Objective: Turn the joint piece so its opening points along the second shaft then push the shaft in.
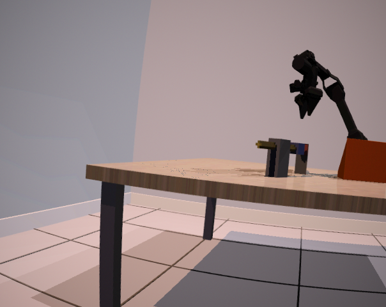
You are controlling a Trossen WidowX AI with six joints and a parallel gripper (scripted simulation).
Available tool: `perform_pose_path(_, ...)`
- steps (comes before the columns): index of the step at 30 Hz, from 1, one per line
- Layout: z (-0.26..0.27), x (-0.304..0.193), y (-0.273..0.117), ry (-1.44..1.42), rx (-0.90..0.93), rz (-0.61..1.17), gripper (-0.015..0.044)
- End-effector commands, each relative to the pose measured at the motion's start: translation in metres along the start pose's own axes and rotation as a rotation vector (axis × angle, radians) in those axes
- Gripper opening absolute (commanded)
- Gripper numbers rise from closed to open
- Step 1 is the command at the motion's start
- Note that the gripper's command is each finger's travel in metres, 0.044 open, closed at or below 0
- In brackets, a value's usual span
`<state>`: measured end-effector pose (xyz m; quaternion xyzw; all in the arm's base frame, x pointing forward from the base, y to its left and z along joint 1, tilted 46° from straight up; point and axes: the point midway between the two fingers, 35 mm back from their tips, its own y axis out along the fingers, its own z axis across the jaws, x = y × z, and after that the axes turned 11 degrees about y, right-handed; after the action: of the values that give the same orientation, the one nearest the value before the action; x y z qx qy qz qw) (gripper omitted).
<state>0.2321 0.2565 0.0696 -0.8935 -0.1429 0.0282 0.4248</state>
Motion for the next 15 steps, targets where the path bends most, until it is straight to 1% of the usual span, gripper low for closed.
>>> perform_pose_path(1, -0.001, 0.000, 0.001, 0.019, 0.006, 0.002, 0.0440)
perform_pose_path(15, -0.028, 0.002, 0.012, 0.485, 0.099, 0.070, 0.0440)
